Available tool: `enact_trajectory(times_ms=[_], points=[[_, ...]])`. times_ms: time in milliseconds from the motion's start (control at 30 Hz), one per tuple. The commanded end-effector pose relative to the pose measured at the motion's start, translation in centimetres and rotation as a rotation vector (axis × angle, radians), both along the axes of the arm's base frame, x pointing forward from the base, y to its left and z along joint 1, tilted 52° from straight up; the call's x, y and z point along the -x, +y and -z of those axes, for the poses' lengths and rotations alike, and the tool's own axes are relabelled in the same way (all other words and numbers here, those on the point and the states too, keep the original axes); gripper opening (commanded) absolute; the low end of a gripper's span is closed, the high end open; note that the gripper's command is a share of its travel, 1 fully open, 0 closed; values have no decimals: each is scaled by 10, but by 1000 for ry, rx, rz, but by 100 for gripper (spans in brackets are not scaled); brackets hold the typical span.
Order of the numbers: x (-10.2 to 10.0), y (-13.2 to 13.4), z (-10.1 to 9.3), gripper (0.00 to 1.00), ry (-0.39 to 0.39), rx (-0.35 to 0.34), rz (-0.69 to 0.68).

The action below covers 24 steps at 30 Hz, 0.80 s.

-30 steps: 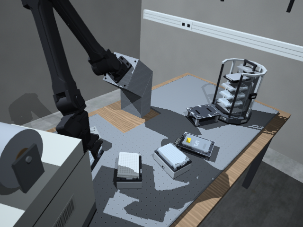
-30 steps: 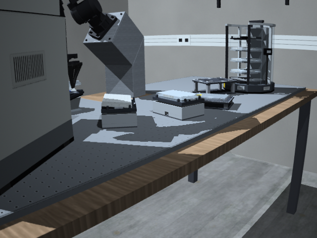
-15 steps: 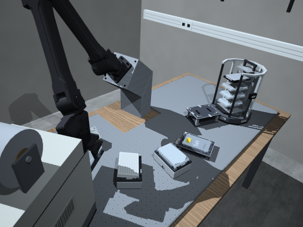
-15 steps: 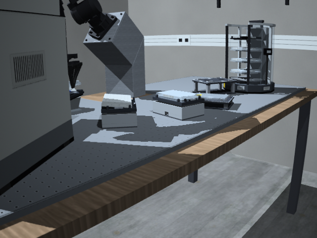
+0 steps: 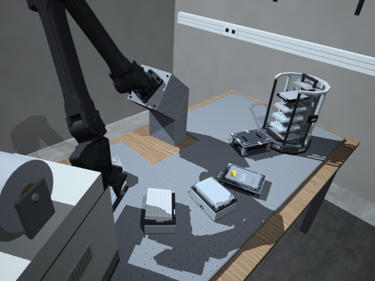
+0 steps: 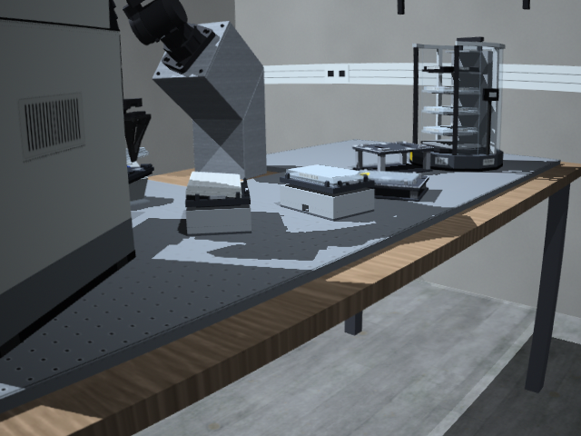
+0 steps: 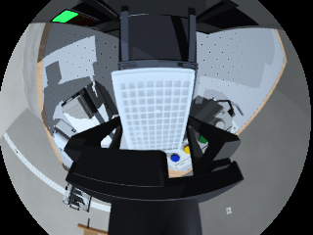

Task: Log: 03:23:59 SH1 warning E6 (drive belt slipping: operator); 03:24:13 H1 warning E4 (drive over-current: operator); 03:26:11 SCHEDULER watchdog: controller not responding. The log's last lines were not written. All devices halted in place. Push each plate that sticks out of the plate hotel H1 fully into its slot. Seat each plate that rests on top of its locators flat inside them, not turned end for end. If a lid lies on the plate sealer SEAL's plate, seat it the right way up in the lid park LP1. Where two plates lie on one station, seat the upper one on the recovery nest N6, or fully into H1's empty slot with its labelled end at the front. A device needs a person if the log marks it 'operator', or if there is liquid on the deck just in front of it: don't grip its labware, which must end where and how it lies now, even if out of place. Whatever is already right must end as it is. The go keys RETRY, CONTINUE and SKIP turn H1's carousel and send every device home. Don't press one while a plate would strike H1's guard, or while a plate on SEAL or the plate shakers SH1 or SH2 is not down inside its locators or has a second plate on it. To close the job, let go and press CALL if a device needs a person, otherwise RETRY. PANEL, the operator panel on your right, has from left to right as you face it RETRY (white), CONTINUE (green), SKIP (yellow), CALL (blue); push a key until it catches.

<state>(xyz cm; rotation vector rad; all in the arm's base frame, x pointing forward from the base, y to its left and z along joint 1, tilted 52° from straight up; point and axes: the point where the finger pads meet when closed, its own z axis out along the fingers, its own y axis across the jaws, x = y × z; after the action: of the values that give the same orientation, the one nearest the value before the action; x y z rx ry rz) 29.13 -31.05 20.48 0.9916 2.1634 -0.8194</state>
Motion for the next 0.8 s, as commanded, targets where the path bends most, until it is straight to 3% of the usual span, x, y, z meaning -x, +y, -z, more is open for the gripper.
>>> enact_trajectory(times_ms=[0,767], points=[[-2,7,-12,84,-27,15,-10],[1,18,-25,84,-30,17,-9]])
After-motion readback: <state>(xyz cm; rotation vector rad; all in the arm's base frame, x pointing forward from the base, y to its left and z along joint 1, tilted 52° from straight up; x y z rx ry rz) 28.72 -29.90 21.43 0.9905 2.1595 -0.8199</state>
